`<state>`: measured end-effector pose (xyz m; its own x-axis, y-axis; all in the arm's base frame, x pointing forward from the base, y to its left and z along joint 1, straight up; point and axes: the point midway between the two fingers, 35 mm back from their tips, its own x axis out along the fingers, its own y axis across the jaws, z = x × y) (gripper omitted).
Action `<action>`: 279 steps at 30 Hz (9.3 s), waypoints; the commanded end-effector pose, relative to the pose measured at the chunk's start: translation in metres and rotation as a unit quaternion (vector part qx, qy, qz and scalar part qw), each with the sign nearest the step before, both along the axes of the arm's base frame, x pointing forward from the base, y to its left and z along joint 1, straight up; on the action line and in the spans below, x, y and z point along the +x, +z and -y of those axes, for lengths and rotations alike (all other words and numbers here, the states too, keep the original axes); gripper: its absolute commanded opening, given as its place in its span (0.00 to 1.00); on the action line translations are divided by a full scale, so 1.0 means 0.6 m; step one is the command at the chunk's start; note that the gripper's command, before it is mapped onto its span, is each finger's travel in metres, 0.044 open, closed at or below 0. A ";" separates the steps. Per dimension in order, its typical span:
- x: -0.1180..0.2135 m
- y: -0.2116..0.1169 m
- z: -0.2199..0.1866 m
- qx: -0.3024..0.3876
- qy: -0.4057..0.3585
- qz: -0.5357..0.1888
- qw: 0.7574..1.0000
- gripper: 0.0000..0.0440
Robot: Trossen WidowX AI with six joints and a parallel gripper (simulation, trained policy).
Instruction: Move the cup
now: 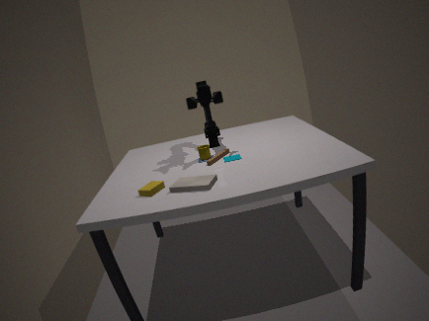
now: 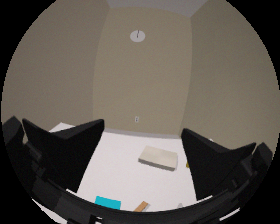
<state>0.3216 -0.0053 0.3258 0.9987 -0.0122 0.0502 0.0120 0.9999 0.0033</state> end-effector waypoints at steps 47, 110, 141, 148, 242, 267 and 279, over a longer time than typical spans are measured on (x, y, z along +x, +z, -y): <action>-0.018 -0.093 -0.119 0.190 0.037 -0.317 0.929 0.25; -0.092 -0.238 -0.044 0.074 -0.099 -0.694 0.709 0.28; -0.114 -0.343 0.030 0.054 -0.117 -0.747 0.652 0.39; -0.117 -0.372 0.042 0.044 -0.107 -0.754 0.647 0.40; 0.021 -0.417 -0.166 -0.079 0.049 -0.658 0.747 0.07; 0.017 -0.368 -0.168 -0.031 0.067 -0.619 0.782 0.39; 0.009 -0.301 -0.163 -0.002 0.070 -0.588 0.805 0.57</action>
